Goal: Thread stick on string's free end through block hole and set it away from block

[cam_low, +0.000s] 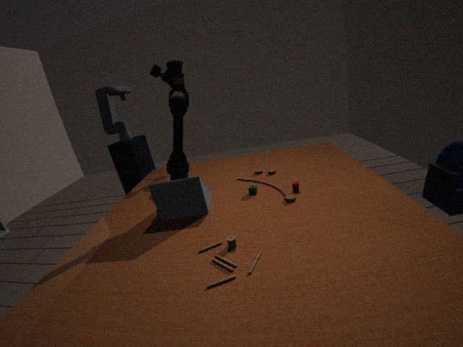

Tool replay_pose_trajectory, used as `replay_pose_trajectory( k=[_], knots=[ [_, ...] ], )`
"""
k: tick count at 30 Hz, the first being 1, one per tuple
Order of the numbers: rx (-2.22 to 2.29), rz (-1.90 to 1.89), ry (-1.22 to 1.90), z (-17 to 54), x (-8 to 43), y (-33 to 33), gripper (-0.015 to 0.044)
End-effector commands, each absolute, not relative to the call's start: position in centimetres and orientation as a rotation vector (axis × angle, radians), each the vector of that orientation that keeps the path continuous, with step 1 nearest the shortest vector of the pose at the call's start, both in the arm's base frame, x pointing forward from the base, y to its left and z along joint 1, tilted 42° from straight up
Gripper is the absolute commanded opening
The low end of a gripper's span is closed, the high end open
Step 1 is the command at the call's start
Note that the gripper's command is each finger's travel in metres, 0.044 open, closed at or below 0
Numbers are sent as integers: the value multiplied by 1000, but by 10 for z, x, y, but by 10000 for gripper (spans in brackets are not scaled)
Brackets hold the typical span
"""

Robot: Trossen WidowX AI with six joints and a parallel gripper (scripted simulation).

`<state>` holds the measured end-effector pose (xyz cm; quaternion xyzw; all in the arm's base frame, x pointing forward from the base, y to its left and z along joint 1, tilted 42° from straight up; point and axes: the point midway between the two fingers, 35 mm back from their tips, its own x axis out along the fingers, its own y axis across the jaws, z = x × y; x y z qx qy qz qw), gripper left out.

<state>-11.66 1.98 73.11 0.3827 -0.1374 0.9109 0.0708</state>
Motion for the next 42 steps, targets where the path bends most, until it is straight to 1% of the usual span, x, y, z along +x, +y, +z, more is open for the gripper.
replay_pose_trajectory(
  k=[1,12,18,24,31,37,42],
  knots=[
    [957,2653,-462,713,-139,70,440],
    [570,2392,-506,661,-142,195,440],
    [312,2209,-487,614,-110,269,440],
    [87,2052,-450,564,-65,325,440],
    [-216,1867,-377,488,14,376,440],
    [-469,1742,-289,412,90,395,440],
    [-654,1664,-194,347,152,389,440]
  ],
)
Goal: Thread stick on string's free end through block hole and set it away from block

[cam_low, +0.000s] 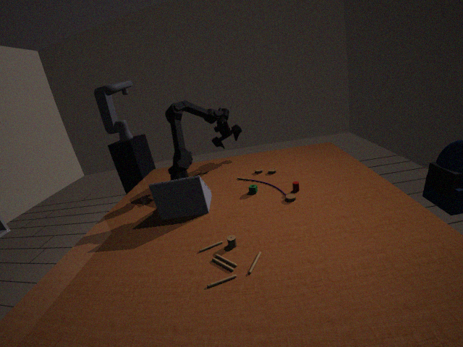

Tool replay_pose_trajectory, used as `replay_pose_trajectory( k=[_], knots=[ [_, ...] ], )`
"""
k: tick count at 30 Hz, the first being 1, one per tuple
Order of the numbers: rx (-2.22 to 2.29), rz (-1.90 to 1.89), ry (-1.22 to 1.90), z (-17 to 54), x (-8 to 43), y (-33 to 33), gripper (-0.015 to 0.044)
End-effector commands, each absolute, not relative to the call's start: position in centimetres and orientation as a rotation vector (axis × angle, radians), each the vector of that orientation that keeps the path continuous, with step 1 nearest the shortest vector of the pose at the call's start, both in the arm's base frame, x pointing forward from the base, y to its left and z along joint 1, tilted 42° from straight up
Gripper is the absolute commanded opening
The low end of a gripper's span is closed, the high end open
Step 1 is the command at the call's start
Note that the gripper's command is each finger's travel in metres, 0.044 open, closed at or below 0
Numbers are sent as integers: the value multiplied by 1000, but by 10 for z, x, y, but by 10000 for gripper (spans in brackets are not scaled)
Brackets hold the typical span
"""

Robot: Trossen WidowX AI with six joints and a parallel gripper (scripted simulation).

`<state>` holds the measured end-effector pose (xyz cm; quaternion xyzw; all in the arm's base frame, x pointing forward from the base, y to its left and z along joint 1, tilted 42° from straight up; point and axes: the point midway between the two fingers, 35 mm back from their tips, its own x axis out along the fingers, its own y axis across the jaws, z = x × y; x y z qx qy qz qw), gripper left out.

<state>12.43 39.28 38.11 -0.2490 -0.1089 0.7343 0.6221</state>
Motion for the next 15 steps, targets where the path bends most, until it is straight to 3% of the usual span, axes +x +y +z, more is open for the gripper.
replay_pose_trajectory(
  k=[1,15],
  knots=[
    [-688,1653,-172,334,164,386,440],
    [-994,1615,181,151,285,269,440]
  ],
)
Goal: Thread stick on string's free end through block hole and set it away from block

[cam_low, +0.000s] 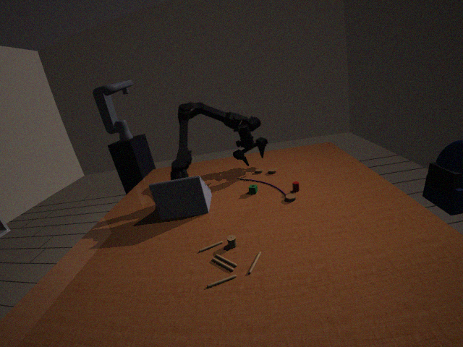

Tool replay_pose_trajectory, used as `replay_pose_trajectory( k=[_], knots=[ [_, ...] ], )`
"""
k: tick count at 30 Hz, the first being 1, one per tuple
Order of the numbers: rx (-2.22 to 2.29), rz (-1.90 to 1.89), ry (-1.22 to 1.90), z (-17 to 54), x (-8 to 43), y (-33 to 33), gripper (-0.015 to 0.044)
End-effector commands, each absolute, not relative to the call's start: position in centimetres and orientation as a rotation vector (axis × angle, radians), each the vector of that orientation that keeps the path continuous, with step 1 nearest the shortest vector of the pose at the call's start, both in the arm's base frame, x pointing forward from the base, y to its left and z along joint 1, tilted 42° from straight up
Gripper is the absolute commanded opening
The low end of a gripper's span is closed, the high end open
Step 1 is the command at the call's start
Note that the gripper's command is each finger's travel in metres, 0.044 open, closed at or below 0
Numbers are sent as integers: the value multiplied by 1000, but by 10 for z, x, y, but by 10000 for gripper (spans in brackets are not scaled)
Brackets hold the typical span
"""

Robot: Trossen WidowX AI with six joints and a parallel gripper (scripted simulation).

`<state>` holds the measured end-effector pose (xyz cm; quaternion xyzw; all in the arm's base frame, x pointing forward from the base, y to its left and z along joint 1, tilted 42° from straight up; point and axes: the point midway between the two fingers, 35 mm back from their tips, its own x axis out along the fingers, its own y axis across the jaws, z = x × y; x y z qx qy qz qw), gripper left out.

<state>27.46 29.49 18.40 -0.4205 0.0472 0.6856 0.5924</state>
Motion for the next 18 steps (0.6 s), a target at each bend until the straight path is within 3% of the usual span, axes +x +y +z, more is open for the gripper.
replay_pose_trajectory(
  k=[1,12,18],
  knots=[
    [-1001,1621,206,140,288,257,440],
    [-910,1722,406,34,274,123,440],
    [-896,1728,411,29,270,116,440]
  ],
)
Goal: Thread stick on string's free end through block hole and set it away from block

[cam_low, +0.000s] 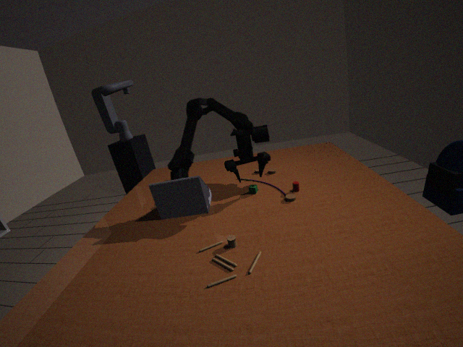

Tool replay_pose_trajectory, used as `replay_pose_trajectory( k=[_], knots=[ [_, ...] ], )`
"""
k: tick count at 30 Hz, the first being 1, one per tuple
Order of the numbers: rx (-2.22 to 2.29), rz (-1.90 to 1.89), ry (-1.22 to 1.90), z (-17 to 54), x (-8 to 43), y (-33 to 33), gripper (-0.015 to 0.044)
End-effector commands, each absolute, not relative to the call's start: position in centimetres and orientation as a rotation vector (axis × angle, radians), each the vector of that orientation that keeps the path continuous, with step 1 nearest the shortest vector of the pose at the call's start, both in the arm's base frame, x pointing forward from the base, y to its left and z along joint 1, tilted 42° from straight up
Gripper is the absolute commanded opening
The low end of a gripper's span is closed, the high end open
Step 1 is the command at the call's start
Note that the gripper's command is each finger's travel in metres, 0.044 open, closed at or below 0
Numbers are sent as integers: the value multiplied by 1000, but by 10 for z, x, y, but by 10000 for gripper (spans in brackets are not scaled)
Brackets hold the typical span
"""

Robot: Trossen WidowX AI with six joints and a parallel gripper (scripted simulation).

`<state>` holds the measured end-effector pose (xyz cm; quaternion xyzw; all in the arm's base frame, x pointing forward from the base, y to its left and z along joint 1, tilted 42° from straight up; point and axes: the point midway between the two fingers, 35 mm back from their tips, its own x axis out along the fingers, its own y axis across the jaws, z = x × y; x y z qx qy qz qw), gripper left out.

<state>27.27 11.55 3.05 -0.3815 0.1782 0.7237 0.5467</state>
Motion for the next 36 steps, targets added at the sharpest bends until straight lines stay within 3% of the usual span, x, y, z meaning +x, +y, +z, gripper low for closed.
replay_pose_trajectory(
  k=[1,7,13,25,36],
  knots=[
    [-896,1728,411,29,270,116,440],
    [-848,1704,467,29,270,116,440],
    [-415,1446,912,31,272,114,440],
    [492,669,1581,34,275,110,440],
    [1131,-77,1829,37,277,106,440]
  ],
)
